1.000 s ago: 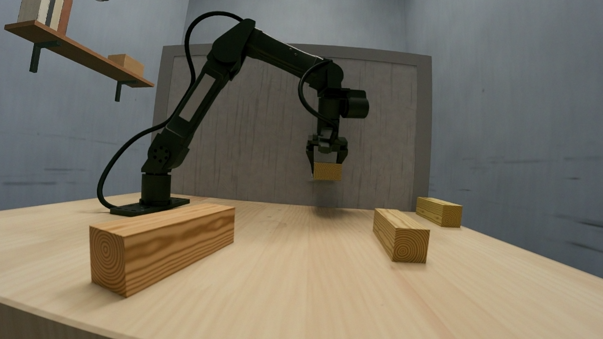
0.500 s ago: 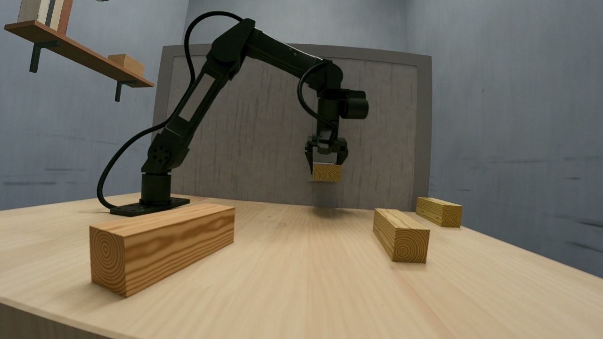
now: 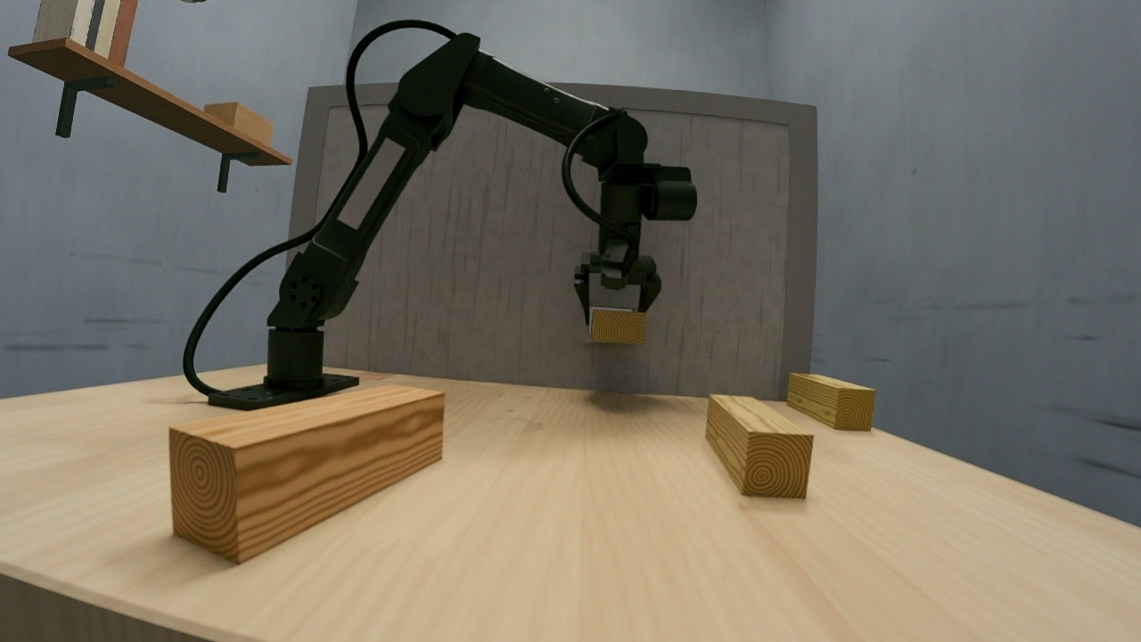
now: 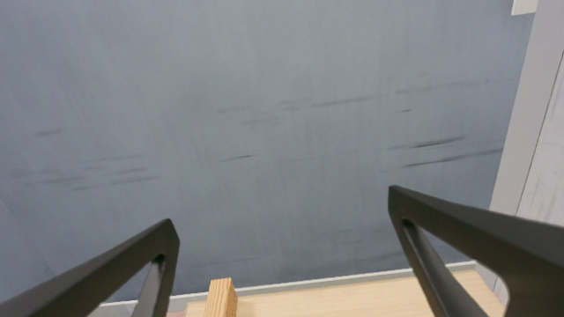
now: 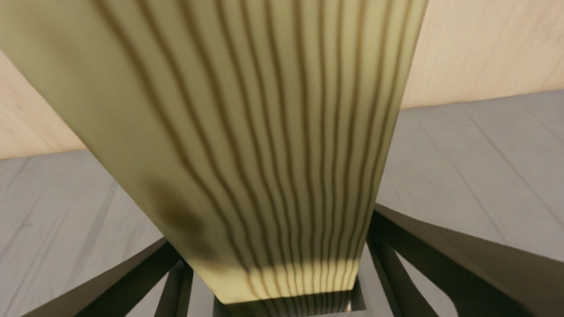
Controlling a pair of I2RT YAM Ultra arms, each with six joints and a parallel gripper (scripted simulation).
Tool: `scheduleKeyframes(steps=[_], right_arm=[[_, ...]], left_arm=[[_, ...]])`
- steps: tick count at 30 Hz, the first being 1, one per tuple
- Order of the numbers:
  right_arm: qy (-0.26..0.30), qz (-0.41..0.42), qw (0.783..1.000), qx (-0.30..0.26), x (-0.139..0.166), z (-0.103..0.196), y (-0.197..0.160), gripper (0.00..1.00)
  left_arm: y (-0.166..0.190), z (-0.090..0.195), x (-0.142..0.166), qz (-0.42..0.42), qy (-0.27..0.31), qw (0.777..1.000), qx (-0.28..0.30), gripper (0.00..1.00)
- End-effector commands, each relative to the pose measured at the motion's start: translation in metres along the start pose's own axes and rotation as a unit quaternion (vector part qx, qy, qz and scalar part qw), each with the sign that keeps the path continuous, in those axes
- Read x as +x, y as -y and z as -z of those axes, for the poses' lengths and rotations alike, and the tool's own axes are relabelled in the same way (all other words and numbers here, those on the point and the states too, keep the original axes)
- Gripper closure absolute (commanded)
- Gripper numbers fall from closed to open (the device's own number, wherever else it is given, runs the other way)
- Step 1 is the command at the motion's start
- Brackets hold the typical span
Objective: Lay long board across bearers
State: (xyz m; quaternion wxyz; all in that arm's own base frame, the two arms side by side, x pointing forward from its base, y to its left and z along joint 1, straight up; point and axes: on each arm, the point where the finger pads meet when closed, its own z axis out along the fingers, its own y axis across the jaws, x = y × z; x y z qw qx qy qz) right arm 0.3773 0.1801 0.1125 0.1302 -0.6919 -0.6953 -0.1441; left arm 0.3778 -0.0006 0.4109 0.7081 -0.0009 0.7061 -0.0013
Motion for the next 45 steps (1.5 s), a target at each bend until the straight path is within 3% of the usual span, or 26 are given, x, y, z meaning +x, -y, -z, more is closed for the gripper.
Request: scheduleKeyframes(steps=[1,14,15,19,22,27,28,33,36,45], right_arm=[[-0.013,0.01,0.999,-0.029,0.011,0.031,-0.006,0.22],[-0.01,0.009,1.0,-0.02,0.011,0.028,-0.005,0.22],[-0.01,0.007,1.0,-0.019,0.012,0.046,0.0,0.22],[-0.009,0.007,1.0,-0.015,0.014,0.062,0.003,0.22],[-0.001,-0.004,1.0,0.012,0.009,0.054,0.001,0.22],[-0.001,-0.002,1.0,0.007,0.013,0.075,0.001,0.22],[-0.006,0.007,1.0,-0.016,0.017,0.075,-0.007,0.22],[-0.004,0.007,1.0,-0.014,0.019,0.07,0.004,0.22],[-0.01,0.017,0.999,-0.032,0.024,0.087,-0.001,0.22],[-0.007,0.012,1.0,-0.022,0.022,0.078,-0.003,0.22]], left_arm=[[-0.003,0.014,-0.03,0.005,0.033,0.999,-0.006,0.0],[-0.003,0.014,-0.03,0.005,0.033,0.999,-0.006,0.0],[-0.003,0.014,-0.03,0.005,0.033,0.999,-0.006,0.0],[-0.003,0.014,-0.03,0.005,0.033,0.999,-0.006,0.0],[-0.003,0.014,-0.03,0.005,0.033,0.999,-0.006,0.0],[-0.003,0.014,-0.03,0.005,0.033,0.999,-0.006,0.0],[-0.003,0.014,-0.03,0.005,0.033,0.999,-0.006,0.0],[-0.003,0.014,-0.03,0.005,0.033,0.999,-0.006,0.0],[-0.003,0.014,-0.03,0.005,0.033,0.999,-0.006,0.0],[-0.003,0.014,-0.03,0.005,0.033,0.999,-0.006,0.0]])
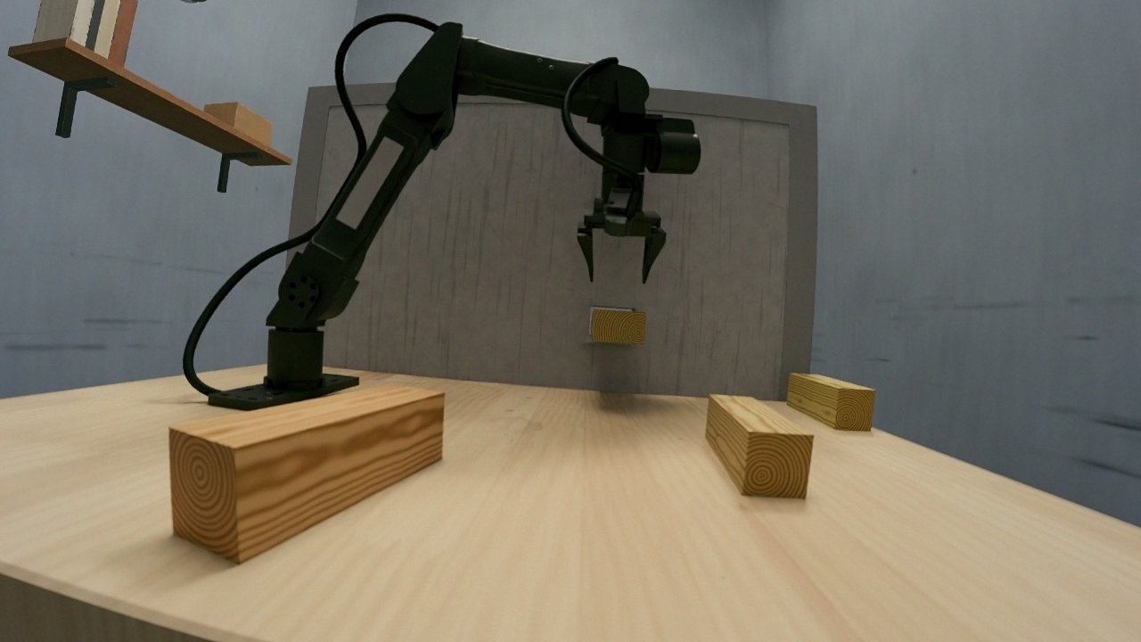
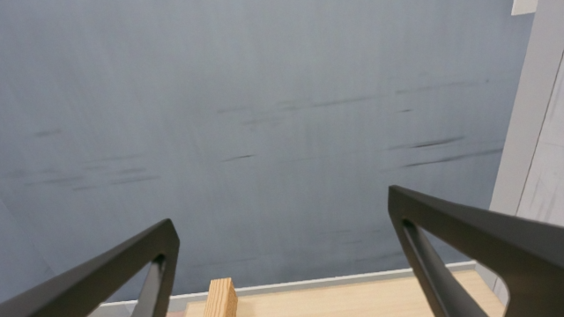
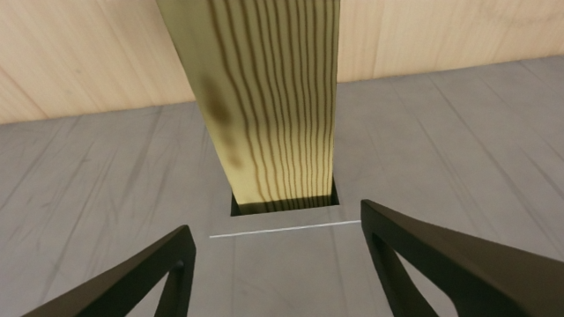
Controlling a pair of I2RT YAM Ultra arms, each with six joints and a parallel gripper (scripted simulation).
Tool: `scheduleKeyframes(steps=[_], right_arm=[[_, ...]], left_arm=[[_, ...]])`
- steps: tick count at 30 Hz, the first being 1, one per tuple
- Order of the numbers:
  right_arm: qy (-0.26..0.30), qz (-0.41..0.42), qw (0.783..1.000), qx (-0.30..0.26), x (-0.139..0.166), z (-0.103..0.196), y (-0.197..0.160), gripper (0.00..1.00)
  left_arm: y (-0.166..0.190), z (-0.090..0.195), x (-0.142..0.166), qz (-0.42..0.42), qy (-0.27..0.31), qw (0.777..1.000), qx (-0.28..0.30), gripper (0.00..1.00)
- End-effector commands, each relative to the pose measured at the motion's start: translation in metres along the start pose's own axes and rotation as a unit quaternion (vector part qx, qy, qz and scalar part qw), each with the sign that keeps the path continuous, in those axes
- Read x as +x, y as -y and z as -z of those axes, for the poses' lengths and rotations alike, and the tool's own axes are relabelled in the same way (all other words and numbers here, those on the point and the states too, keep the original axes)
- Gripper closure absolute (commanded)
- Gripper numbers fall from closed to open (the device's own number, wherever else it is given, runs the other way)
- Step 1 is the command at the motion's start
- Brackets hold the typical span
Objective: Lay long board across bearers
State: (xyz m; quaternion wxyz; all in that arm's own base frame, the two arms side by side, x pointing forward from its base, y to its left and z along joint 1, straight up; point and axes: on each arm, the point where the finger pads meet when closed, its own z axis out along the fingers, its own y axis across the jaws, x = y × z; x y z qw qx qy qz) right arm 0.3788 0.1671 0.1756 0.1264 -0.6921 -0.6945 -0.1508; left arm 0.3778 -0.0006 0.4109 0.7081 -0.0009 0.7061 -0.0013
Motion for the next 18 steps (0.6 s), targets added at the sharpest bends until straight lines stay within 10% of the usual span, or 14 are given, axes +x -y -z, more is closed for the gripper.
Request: scheduleKeyframes(steps=[1,18], right_arm=[[-0.005,0.011,1.0,-0.014,0.0103,0.0146,-0.0002,0.22],[-0.006,0.007,1.0,-0.014,0.0067,0.0144,-0.0023,0.22]], left_arm=[[-0.0029,0.0144,-0.0303,0.005,0.033,0.999,-0.006,0.0],[-0.0029,0.0144,-0.0303,0.005,0.033,0.999,-0.006,0.0]])
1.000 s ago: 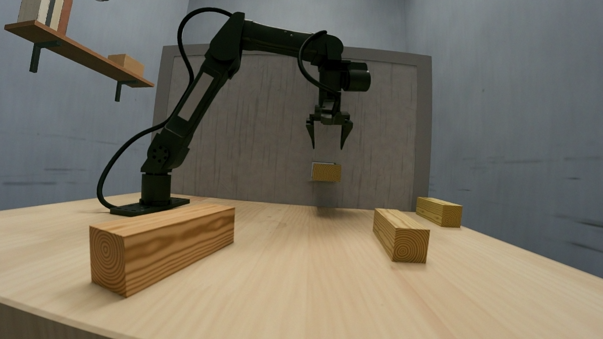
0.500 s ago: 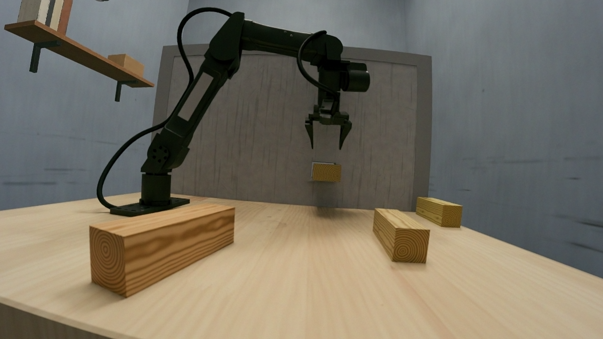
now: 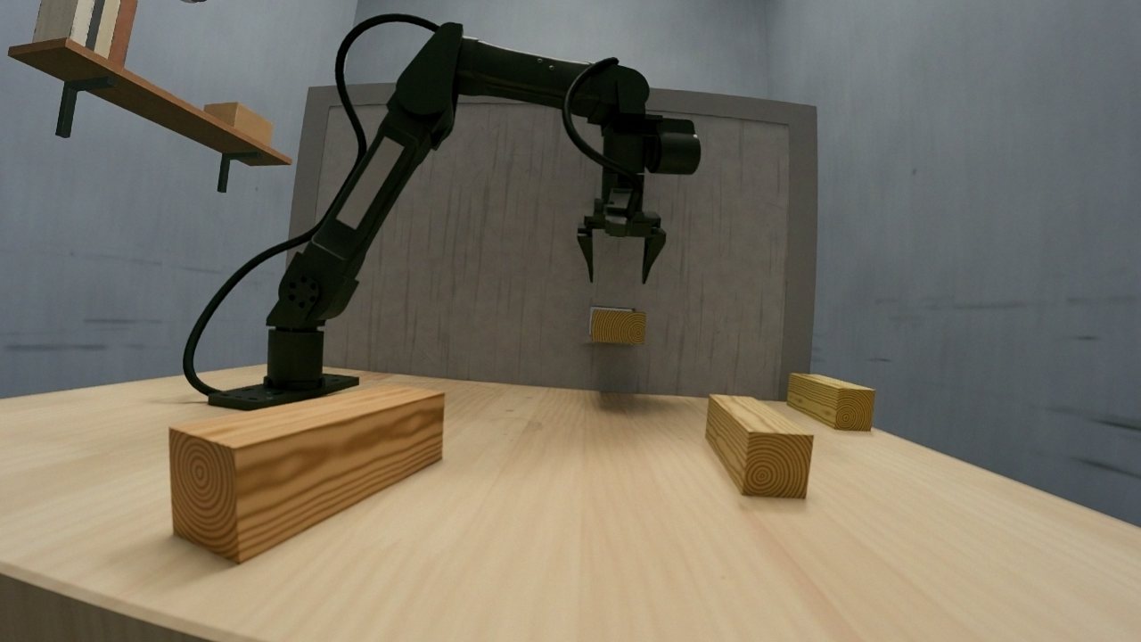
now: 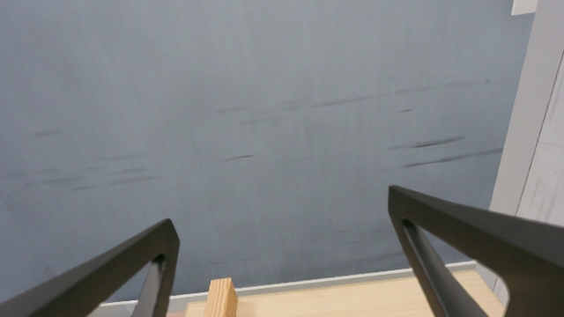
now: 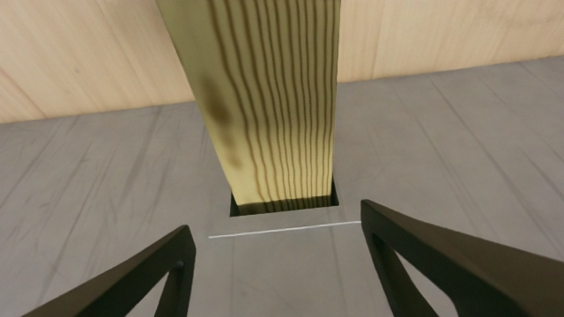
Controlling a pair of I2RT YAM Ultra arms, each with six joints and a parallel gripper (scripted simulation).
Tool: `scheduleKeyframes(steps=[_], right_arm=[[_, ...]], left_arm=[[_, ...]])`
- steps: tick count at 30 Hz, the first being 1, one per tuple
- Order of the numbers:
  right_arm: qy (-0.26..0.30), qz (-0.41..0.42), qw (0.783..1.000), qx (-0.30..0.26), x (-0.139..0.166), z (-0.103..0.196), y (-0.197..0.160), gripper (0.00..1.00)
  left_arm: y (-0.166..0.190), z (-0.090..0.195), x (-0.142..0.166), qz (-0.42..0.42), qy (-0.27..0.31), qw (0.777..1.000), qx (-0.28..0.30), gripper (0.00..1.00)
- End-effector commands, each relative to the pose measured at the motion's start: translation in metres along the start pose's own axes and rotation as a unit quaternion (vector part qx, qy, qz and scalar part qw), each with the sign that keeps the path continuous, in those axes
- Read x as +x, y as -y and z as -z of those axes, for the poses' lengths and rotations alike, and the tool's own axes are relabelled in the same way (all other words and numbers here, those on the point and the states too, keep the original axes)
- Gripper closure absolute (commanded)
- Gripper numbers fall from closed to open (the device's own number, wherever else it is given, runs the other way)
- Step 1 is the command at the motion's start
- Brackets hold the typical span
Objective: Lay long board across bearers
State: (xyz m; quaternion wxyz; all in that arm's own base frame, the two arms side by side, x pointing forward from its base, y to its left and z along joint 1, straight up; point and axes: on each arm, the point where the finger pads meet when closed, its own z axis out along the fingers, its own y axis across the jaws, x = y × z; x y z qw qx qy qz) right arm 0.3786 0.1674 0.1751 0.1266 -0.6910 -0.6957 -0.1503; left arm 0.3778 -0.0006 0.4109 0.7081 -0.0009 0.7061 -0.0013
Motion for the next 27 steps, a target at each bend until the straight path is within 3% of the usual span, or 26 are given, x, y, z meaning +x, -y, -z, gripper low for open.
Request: scheduleKeyframes(steps=[1,18,19,20,22,27], right_arm=[[-0.006,0.006,1.0,-0.014,0.007,0.015,-0.002,0.22],[-0.006,0.006,1.0,-0.014,0.007,0.015,-0.002,0.22],[0.018,-0.016,1.0,0.017,-0.027,-0.001,0.004,0.22],[0.022,-0.012,0.999,0.026,-0.037,-0.004,0.004,0.22],[0.024,0.011,1.0,0.006,-0.053,0.019,0.007,0.22],[0.02,0.024,0.999,0.008,-0.078,0.026,0.01,0.22]], left_arm=[[-0.003,0.014,-0.03,0.005,0.033,0.999,-0.006,0.0],[-0.003,0.014,-0.03,0.005,0.033,0.999,-0.006,0.0],[-0.003,0.014,-0.03,0.005,0.033,0.999,-0.006,0.0],[-0.003,0.014,-0.03,0.005,0.033,0.999,-0.006,0.0],[-0.003,0.014,-0.03,0.005,0.033,0.999,-0.006,0.0],[-0.003,0.014,-0.03,0.005,0.033,0.999,-0.006,0.0]])
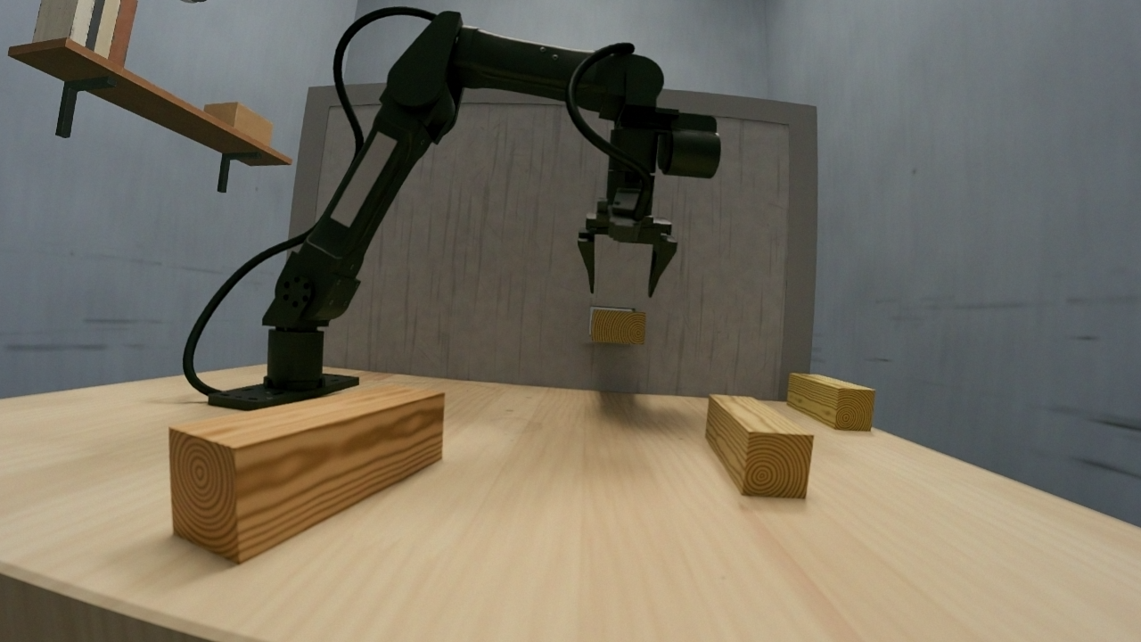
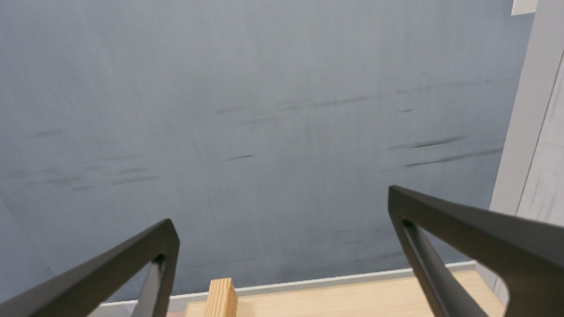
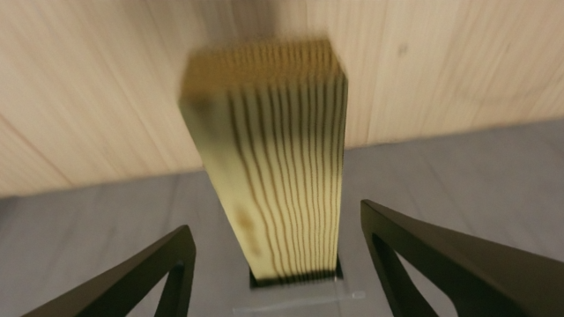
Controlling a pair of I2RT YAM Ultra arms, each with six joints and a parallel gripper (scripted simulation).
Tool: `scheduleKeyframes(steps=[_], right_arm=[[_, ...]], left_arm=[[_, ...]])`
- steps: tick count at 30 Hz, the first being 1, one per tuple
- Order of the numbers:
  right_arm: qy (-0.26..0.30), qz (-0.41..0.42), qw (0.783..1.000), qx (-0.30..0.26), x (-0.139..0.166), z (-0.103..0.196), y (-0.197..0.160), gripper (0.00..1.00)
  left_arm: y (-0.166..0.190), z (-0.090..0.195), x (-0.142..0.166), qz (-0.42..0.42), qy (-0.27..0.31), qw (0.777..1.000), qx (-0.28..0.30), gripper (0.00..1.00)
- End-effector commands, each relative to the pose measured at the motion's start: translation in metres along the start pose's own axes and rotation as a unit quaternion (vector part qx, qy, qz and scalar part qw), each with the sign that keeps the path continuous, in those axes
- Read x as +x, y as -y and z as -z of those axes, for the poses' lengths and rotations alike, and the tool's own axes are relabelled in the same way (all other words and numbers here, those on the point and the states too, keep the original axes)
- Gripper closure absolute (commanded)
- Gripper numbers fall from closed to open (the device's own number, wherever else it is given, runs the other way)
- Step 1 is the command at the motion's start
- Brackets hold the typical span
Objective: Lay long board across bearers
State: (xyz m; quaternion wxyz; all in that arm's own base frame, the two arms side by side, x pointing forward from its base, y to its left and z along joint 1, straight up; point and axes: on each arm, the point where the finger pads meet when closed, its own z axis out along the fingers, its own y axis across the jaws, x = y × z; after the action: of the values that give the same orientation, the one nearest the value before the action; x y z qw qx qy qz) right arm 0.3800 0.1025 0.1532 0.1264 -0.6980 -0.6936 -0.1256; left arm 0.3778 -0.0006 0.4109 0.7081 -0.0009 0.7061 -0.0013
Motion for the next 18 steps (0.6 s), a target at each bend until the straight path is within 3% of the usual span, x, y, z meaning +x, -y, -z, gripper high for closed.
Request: scheduleKeyframes(steps=[1,8,9,11,12,18], right_arm=[[0.003,0.031,0.999,-0.008,-0.016,0.022,0.012,0.22],[-0.005,0.03,0.999,-0.018,-0.015,0.027,0.007,0.22],[0.006,0.003,1.0,-0.016,-0.029,0.027,0.007,0.22],[0.006,0.001,1.0,-0.021,-0.028,0.03,0.006,0.22],[0.005,0.007,1.0,-0.024,-0.028,0.016,0.003,0.22],[0.002,0.014,0.999,-0.031,-0.021,0.009,0.0,0.22]], left_arm=[[-0.003,0.014,-0.03,0.005,0.033,0.999,-0.006,0.0],[-0.003,0.014,-0.03,0.005,0.033,0.999,-0.006,0.0],[-0.003,0.014,-0.03,0.005,0.033,0.999,-0.006,0.0],[-0.003,0.014,-0.03,0.005,0.033,0.999,-0.006,0.0],[-0.003,0.014,-0.03,0.005,0.033,0.999,-0.006,0.0],[-0.003,0.014,-0.03,0.005,0.033,0.999,-0.006,0.0]])
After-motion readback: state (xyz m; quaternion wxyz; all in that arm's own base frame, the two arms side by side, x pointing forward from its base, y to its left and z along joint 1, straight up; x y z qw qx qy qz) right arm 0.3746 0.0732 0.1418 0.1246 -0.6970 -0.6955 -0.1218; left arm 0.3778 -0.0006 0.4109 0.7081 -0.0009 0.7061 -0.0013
